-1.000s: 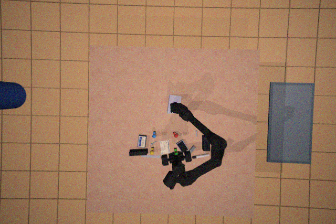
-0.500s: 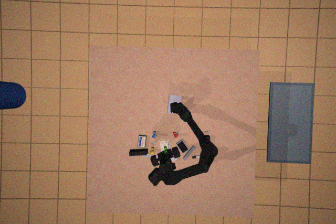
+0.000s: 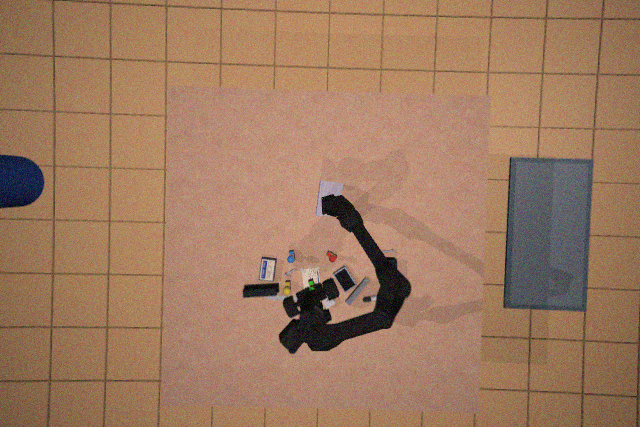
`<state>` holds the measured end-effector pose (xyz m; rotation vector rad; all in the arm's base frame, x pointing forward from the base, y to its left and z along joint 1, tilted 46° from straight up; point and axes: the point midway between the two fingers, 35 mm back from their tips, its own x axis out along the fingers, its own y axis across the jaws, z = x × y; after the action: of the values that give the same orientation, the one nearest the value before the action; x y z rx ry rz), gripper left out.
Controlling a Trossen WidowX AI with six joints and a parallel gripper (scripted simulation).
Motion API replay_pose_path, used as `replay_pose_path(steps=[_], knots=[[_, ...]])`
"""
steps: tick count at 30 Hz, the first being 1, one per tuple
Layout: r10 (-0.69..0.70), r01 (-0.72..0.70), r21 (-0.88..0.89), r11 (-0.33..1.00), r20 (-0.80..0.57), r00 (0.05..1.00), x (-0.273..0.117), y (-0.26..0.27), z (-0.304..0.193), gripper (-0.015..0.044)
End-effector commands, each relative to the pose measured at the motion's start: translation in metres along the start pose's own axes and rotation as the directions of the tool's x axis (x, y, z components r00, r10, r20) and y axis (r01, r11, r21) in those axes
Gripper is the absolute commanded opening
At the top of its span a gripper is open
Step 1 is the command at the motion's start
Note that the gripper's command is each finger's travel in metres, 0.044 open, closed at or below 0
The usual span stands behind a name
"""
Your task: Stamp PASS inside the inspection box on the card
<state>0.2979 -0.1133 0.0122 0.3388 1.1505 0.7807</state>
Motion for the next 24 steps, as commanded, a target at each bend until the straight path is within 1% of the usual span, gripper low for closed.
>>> replay_pose_path(steps=[1, 24], knots=[[0.0, 0.0, 0.005, 1.0, 0.001, 1.0, 0.003, 0.0, 0.0, 0.0], [-0.001, 0.001, 0.006, 1.0, 0.005, 1.0, 0.018, -0.001, 0.0, 0.0]])
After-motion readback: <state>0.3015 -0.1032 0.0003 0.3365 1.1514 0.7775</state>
